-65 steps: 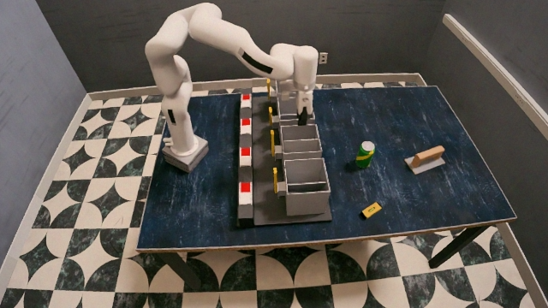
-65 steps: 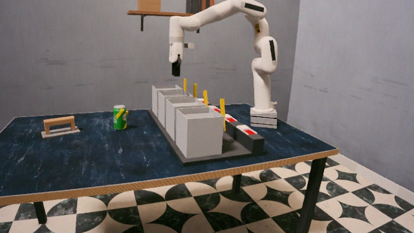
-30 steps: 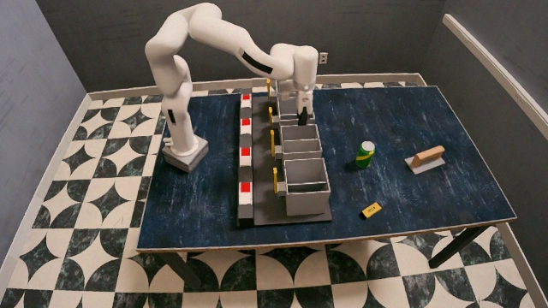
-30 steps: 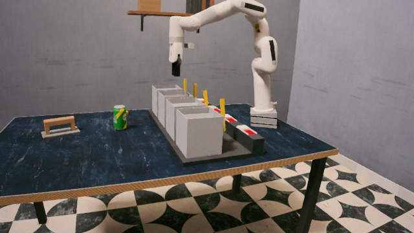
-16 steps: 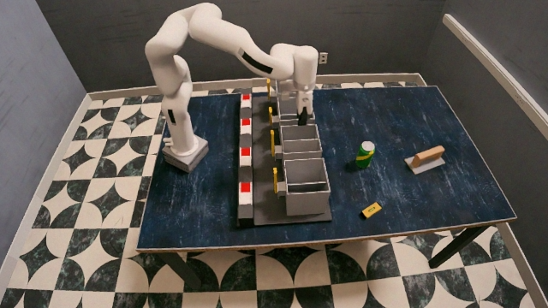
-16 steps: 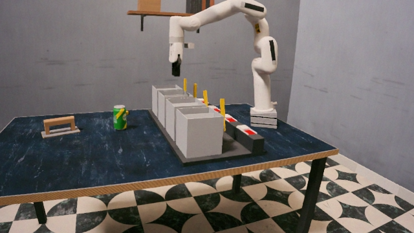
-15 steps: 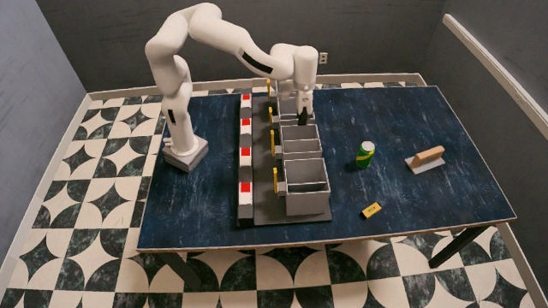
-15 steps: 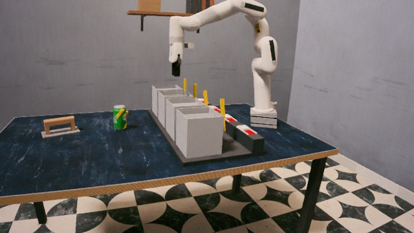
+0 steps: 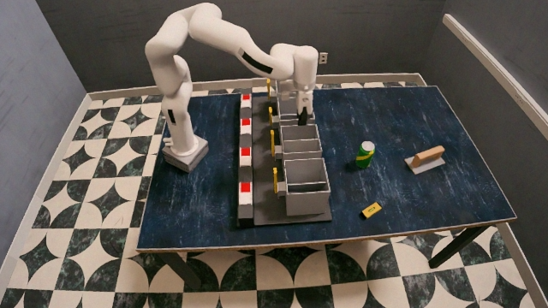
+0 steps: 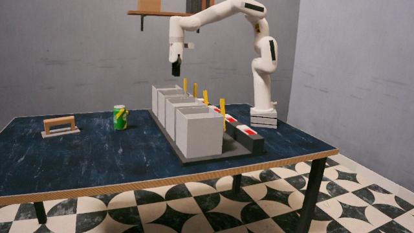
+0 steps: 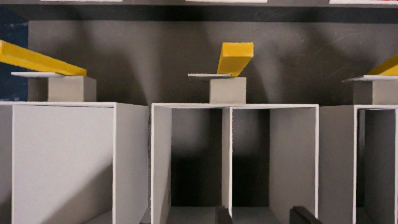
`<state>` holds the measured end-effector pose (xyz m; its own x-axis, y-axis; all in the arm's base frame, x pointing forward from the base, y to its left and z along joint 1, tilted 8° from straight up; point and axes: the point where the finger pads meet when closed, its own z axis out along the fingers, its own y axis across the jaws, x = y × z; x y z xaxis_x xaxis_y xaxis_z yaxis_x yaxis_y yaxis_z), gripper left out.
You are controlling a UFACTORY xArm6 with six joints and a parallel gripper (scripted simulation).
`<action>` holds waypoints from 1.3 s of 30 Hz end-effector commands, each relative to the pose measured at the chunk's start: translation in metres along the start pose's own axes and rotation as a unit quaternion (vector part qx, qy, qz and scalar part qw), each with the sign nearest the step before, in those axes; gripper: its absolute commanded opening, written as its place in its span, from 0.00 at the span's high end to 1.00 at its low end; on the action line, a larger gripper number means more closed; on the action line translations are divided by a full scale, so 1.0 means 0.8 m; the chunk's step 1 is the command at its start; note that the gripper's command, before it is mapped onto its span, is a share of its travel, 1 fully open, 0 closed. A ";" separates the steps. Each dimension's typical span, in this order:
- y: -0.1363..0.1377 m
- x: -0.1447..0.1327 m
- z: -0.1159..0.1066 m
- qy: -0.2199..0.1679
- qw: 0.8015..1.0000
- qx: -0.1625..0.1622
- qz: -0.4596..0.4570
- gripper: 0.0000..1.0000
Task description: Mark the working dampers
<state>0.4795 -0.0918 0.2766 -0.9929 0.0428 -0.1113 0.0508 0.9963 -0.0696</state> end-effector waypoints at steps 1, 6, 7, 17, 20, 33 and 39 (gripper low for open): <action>0.000 -0.001 -0.002 -0.002 1.000 0.000 0.000 0.61; 0.002 -0.002 -0.002 -0.002 1.000 0.000 0.000 0.61; 0.013 -0.004 -0.002 -0.002 1.000 0.000 0.000 0.61; 0.141 -0.011 -0.001 -0.001 1.000 0.000 0.000 0.61; 0.175 -0.009 -0.001 -0.002 1.000 0.000 0.000 0.61; 0.231 -0.001 -0.002 -0.002 1.000 0.000 0.000 0.61; 0.231 -0.001 -0.002 -0.002 1.000 0.000 0.000 0.61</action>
